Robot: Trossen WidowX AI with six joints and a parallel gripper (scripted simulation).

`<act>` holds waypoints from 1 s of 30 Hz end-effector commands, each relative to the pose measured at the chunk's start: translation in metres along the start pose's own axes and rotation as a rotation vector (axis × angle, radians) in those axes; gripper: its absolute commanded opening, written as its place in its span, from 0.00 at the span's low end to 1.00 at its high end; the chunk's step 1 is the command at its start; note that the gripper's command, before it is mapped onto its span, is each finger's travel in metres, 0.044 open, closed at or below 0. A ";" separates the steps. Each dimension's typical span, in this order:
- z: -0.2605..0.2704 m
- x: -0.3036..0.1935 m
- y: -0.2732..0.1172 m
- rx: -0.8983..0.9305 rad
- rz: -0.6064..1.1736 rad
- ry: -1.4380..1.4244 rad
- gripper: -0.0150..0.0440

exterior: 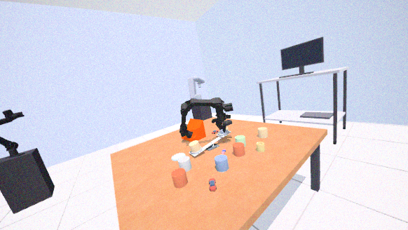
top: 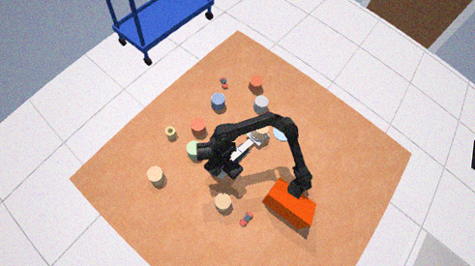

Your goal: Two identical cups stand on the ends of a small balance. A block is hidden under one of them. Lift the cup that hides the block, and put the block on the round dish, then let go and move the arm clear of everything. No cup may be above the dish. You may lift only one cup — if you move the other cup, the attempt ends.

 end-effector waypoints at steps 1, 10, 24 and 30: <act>-0.001 -0.001 -0.003 -0.003 0.000 -0.003 0.26; -0.001 -0.001 -0.055 -0.036 -0.043 -0.021 0.25; -0.004 -0.017 -0.092 -0.056 -0.079 -0.035 0.25; -0.030 -0.069 -0.084 -0.047 -0.093 -0.029 0.25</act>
Point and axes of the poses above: the point midway between the two fingers, 35 mm back from their tips, its own y axis out along the fingers, its own z axis across the jaws, x = y × z, the point moved 2 cm from there along -y, back along the fingers, and after that the axes turned 9 degrees about y, right-handed, at the moved point
